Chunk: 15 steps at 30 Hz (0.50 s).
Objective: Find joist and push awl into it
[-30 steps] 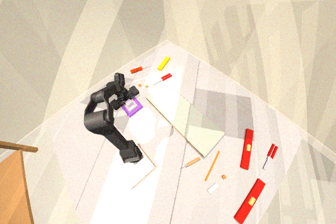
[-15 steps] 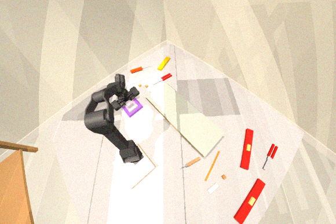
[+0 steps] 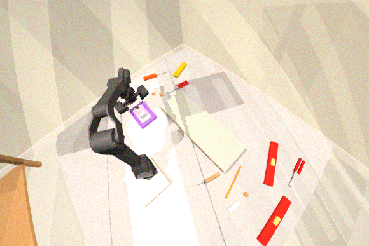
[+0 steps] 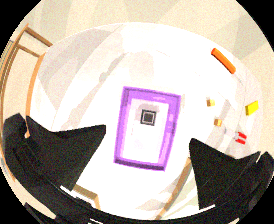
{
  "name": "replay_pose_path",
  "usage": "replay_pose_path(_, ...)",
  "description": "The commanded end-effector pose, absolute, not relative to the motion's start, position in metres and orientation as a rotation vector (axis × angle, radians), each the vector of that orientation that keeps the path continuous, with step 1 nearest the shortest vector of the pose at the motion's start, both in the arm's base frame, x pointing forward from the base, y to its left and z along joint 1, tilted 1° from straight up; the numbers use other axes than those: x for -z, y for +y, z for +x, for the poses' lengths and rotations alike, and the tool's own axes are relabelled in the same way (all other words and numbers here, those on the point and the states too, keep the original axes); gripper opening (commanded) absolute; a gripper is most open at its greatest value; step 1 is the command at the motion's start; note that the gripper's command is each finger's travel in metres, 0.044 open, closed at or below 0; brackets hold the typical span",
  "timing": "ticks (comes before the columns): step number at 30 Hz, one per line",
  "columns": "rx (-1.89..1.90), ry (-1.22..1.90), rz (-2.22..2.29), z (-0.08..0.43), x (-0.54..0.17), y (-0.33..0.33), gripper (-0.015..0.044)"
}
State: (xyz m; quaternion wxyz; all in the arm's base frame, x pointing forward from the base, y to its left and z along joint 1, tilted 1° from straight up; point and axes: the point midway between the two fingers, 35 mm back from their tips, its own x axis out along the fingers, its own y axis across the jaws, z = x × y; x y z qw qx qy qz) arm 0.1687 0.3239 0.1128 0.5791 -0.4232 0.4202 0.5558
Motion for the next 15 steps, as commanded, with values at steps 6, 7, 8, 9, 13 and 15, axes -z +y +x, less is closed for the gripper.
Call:
replay_pose_path(6, -1.067, 1.124, -0.891, 0.246, -0.096, 0.259, 0.0440)
replay_pose_path(7, -1.025, 1.146, -0.870, 0.259, -0.094, 0.246, 0.0440)
replay_pose_path(8, -0.984, 1.169, -0.850, 0.270, -0.092, 0.231, 0.0440)
replay_pose_path(9, -0.942, 1.191, -0.828, 0.280, -0.090, 0.216, 0.0440)
replay_pose_path(13, -0.786, 1.288, -0.729, 0.312, -0.082, 0.153, 0.0440)
replay_pose_path(15, -0.709, 1.334, -0.676, 0.323, -0.078, 0.120, 0.0440)
